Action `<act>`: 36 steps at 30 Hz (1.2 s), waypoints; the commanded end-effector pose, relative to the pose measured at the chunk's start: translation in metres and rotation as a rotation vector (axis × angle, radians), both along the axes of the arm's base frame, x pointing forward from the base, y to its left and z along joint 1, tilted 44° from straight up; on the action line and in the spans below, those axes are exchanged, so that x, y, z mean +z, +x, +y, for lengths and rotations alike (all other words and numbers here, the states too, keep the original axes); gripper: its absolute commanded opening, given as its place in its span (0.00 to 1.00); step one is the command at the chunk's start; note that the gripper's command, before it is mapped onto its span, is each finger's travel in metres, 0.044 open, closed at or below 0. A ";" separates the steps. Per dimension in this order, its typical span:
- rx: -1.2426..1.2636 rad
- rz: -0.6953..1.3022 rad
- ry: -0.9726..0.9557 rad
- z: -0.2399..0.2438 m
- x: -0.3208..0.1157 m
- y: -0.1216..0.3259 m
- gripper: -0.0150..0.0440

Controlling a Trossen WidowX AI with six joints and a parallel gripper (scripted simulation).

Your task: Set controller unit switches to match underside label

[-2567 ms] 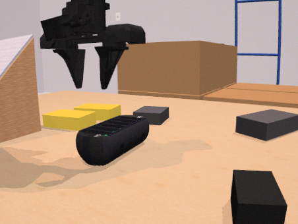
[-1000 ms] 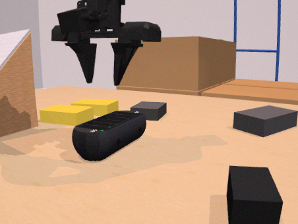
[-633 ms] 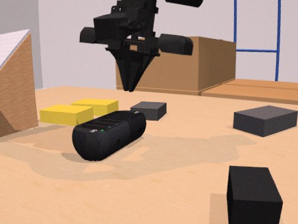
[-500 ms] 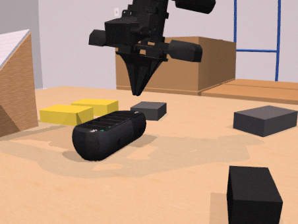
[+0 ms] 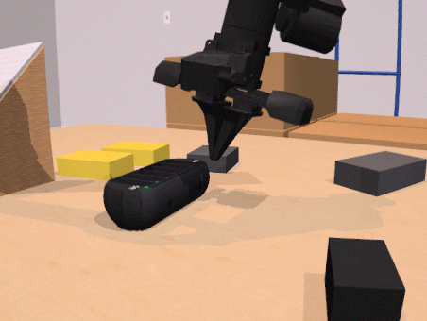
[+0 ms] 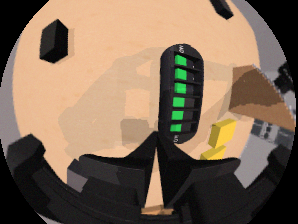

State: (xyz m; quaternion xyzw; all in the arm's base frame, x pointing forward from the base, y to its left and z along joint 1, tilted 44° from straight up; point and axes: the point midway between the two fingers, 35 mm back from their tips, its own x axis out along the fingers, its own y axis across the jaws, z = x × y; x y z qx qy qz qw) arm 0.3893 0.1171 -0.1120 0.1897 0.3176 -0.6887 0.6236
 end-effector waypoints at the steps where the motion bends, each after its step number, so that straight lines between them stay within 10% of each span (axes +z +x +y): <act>1: -0.010 0.005 0.008 -0.004 -0.005 0.002 0.25; 36: -0.039 0.037 0.051 -0.035 -0.037 0.008 0.25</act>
